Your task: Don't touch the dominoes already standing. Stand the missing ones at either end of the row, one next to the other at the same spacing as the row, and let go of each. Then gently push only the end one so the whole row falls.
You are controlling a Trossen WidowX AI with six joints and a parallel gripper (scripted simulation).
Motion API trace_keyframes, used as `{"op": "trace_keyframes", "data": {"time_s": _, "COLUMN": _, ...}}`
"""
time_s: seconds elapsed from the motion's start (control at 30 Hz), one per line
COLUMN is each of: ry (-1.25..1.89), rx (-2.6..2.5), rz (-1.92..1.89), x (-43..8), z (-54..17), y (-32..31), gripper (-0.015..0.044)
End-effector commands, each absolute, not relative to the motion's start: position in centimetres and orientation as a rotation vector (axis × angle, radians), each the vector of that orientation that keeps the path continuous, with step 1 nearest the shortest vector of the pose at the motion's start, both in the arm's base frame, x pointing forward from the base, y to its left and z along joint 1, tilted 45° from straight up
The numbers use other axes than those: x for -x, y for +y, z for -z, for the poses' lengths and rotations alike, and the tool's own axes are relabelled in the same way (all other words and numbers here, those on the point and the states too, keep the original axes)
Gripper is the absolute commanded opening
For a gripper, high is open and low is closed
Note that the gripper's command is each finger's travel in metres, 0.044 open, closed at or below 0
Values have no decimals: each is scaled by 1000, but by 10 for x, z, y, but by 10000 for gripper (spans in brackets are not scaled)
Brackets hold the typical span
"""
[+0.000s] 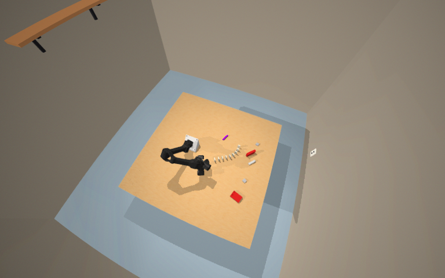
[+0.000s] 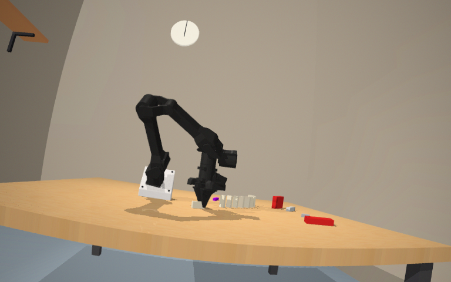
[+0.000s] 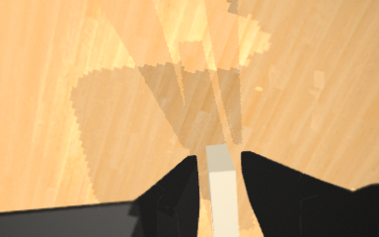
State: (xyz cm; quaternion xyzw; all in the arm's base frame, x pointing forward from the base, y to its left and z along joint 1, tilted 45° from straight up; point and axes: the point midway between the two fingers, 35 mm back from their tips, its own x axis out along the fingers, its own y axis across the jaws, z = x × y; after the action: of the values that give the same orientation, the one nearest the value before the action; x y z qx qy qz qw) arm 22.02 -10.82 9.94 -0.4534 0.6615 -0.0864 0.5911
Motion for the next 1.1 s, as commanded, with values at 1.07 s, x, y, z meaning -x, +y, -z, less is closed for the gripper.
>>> {"op": "trace_keyframes", "data": {"time_s": 1.07, "ry": 1454, "rx": 807, "rz": 413, "x": -229, "z": -226, "y": -71, "gripper": 28}}
